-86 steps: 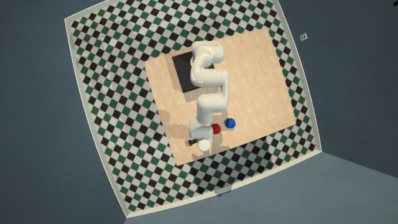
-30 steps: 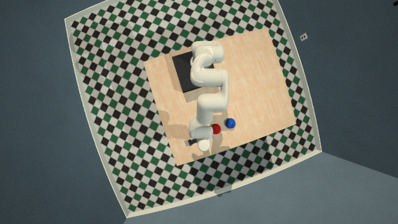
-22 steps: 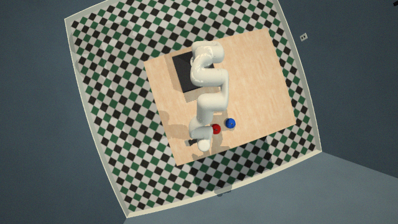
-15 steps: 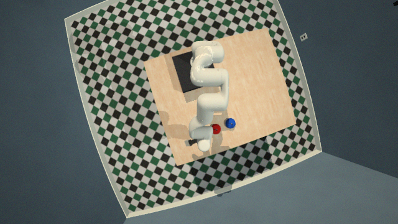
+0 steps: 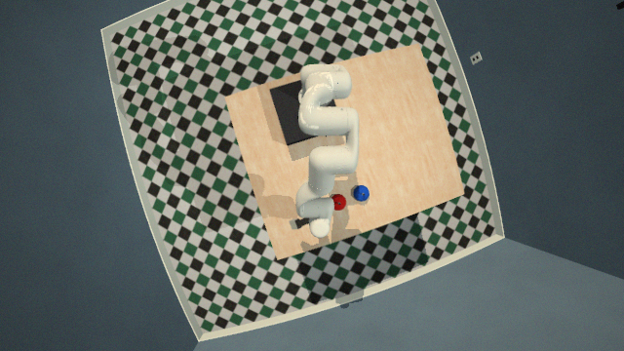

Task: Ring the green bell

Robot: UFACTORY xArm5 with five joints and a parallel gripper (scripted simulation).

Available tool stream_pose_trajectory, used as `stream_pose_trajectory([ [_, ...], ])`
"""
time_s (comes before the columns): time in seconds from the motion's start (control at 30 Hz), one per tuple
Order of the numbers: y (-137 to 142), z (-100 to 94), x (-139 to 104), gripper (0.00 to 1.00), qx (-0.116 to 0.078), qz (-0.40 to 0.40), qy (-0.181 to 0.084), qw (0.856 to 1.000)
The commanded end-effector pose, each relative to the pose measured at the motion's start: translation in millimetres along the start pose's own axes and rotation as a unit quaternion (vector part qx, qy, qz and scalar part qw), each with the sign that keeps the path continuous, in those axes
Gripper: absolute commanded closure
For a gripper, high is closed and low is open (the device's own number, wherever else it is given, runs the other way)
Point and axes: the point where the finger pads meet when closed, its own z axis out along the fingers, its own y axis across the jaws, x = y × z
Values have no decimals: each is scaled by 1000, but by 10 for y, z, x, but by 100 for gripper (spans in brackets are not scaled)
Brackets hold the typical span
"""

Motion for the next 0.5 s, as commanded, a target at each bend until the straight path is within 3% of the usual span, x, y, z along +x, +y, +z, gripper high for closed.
stream_pose_trajectory([
  [0.0,-15,-19,6,100,2,0,1,1000],
  [0.47,-9,-69,4,100,2,0,1,1000],
])
